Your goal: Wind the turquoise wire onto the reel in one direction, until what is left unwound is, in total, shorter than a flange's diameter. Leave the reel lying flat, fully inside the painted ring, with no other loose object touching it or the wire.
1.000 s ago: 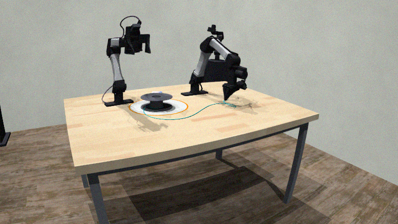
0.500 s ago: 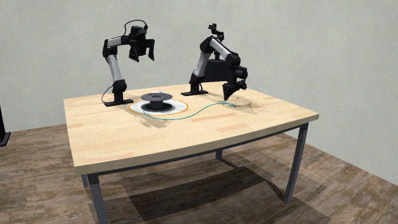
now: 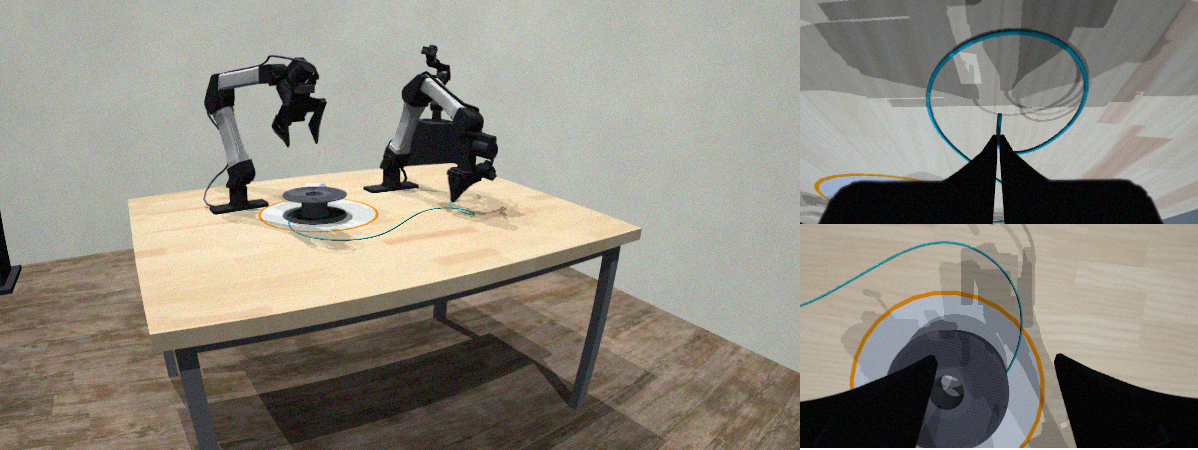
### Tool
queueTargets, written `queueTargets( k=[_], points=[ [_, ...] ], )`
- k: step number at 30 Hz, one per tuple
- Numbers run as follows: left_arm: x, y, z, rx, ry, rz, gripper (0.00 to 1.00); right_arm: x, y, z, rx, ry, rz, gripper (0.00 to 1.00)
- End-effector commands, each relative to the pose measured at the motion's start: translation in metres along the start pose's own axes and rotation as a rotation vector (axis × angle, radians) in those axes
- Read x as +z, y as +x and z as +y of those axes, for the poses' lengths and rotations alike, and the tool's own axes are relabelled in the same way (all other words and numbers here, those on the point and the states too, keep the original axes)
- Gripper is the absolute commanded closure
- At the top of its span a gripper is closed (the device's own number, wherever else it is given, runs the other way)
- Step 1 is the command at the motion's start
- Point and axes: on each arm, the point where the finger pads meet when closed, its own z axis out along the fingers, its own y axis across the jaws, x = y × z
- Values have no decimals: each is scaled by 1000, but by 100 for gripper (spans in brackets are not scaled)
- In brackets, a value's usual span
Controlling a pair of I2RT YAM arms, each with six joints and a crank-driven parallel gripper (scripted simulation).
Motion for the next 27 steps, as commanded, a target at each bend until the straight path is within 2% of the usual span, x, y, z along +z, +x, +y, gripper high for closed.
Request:
queueTargets(
  k=[1, 3, 11, 18, 20, 27],
  points=[
    [-6, -1, -13, 9, 41, -11, 100, -6, 34, 8, 71, 60, 199, 0],
    [-6, -1, -13, 9, 41, -11, 100, -6, 34, 8, 71, 60, 199, 0],
    [-6, -1, -13, 9, 41, -11, 100, -10, 74, 49, 88, 61, 486, 0],
    [-6, -1, -13, 9, 41, -11, 100, -11, 105, 75, 99, 60, 679, 0],
    [-6, -1, -13, 9, 41, -11, 100, -11, 105, 75, 99, 60, 679, 0],
    [-6, -1, -13, 9, 41, -11, 100, -7, 112, 88, 106, 60, 797, 0]
  ],
)
